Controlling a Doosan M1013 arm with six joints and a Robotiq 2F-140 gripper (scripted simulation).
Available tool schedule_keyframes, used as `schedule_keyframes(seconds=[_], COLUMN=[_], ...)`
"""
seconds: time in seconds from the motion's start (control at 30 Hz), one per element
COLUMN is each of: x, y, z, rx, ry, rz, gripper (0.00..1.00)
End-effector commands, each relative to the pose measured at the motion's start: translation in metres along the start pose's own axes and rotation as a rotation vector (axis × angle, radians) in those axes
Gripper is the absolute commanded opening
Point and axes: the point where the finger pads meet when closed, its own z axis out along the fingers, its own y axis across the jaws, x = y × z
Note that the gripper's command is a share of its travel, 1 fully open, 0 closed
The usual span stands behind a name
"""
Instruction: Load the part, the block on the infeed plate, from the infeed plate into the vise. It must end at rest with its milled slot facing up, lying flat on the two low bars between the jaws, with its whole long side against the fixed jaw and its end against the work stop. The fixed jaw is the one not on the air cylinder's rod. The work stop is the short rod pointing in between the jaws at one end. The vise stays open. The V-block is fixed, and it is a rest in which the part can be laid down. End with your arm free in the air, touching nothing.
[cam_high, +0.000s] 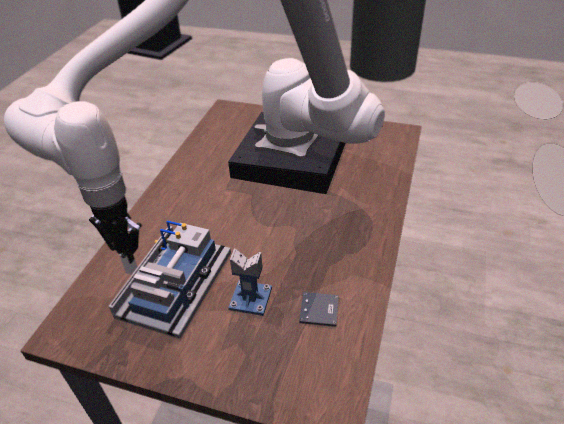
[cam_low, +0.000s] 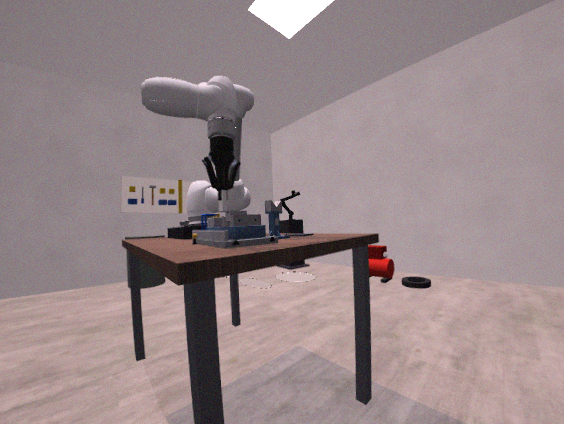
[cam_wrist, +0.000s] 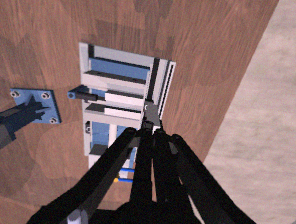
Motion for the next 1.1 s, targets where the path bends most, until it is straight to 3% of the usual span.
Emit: schedule_keyframes(seconds=[0.0, 1.07], x=[-0.0026, -0.0026], y=[0.0026, -0.0009], z=[0.0059, 0.0059], rx=[-0.001, -0.001], ry=[-0.005, -0.005], rz=[-0.005, -0.005], gripper=[0.00, 0.00])
